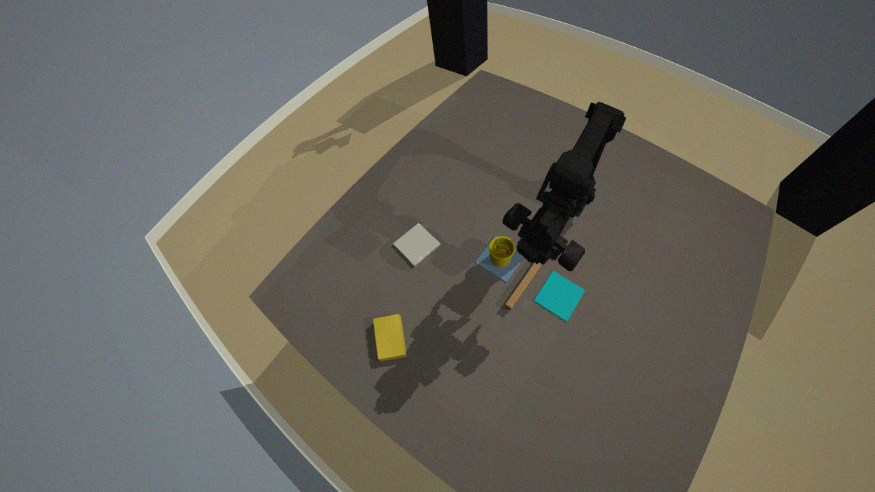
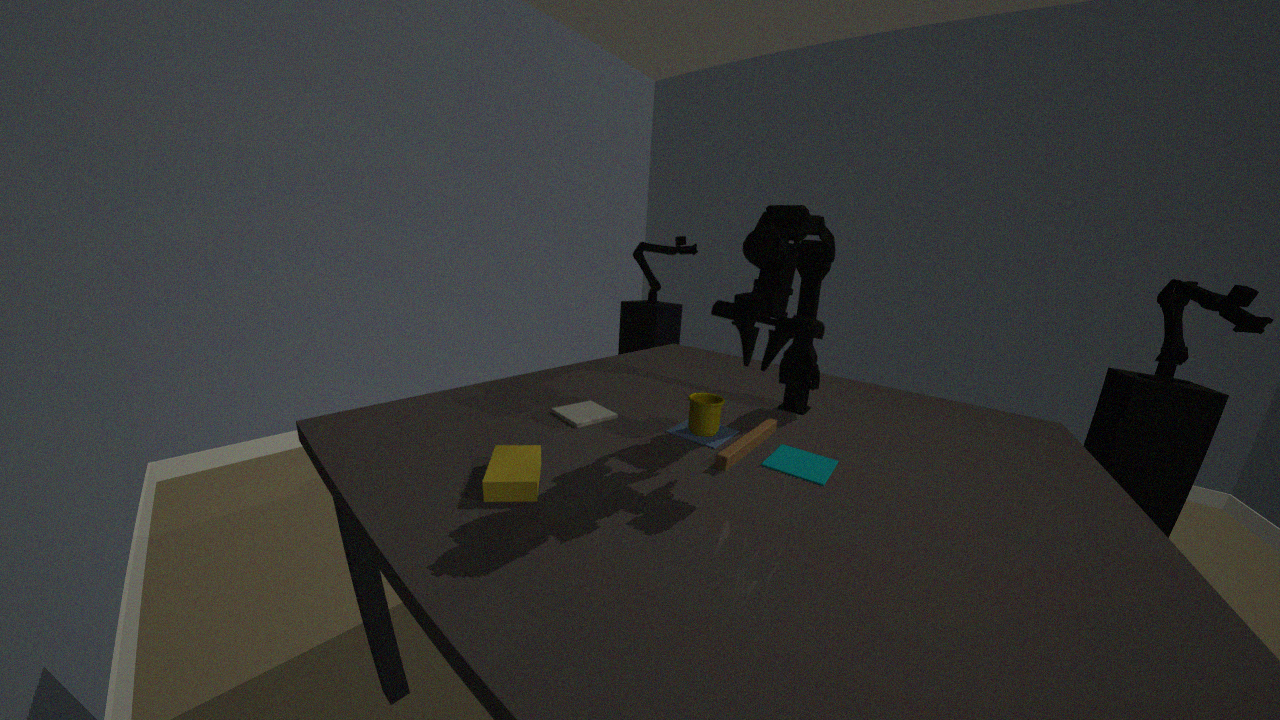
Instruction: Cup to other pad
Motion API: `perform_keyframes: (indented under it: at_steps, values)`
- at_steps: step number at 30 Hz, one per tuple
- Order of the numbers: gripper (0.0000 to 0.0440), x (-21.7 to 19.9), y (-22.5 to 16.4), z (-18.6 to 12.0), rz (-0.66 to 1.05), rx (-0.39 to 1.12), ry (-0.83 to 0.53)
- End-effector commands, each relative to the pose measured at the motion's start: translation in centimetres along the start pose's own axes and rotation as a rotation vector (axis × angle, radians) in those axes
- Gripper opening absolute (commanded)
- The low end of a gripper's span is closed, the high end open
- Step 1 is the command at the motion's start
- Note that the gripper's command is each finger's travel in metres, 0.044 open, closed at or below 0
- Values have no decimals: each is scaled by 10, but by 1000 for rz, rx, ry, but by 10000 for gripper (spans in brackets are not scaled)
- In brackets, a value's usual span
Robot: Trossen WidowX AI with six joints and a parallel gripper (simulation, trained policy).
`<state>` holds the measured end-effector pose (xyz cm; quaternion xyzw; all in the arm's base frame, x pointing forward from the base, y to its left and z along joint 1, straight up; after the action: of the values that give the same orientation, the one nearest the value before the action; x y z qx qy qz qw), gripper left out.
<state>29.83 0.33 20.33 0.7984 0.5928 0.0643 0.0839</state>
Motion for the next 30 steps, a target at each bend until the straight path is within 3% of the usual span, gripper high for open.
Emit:
perform_keyframes:
  at_steps: [1,30]
  values:
    - [141,-7,0,6,-19,37,-26]
    - [192,-58,-13,81,-130,236,-100]
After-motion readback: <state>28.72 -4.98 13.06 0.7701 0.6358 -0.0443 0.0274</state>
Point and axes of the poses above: the point midway between the two fingers, 35 mm back from their tips, its own z axis out along the fingers, its own x axis across the jaws, y = z × x, the point moved 1 cm from there along -z, back along the fingers, and after that the axes turned 13 degrees about z, right-handed, at the moved point
